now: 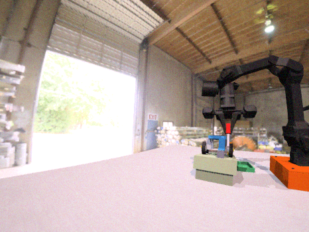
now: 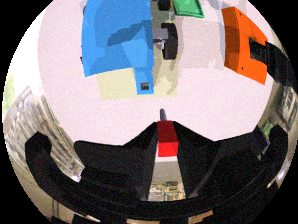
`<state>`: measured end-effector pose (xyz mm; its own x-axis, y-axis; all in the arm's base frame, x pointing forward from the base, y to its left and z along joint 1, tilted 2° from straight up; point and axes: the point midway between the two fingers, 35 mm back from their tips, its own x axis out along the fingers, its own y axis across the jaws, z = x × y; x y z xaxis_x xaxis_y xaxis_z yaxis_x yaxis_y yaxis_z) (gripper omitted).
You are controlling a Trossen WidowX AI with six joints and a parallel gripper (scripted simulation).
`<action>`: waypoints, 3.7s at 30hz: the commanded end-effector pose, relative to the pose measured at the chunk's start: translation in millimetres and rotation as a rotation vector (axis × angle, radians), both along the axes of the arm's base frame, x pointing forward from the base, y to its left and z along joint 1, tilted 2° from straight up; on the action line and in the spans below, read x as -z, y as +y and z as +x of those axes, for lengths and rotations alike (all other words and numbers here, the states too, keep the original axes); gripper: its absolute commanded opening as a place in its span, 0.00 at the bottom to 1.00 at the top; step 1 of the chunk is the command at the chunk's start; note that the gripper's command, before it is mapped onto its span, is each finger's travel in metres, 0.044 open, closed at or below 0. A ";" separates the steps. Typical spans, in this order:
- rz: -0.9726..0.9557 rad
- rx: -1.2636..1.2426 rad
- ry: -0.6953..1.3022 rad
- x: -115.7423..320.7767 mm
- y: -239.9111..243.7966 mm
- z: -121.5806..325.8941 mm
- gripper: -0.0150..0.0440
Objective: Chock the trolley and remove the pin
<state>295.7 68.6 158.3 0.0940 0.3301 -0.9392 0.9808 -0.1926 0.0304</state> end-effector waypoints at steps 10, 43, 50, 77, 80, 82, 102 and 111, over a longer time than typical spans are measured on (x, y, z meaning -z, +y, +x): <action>-0.001 0.003 -0.002 1.1 10.3 -41.9 0.25; -0.009 0.003 0.000 20.8 -70.7 -70.8 0.25; -0.011 0.003 0.001 26.2 -96.5 -75.6 0.25; -0.019 0.003 0.004 50.8 -197.5 -100.1 0.25; -0.020 0.003 0.004 53.0 -210.3 -103.0 0.25; -0.020 0.003 0.004 53.5 -213.6 -103.9 0.25; -0.077 0.473 0.143 53.2 -209.5 -104.0 0.25; -0.105 0.735 0.211 53.1 -207.5 -103.6 0.25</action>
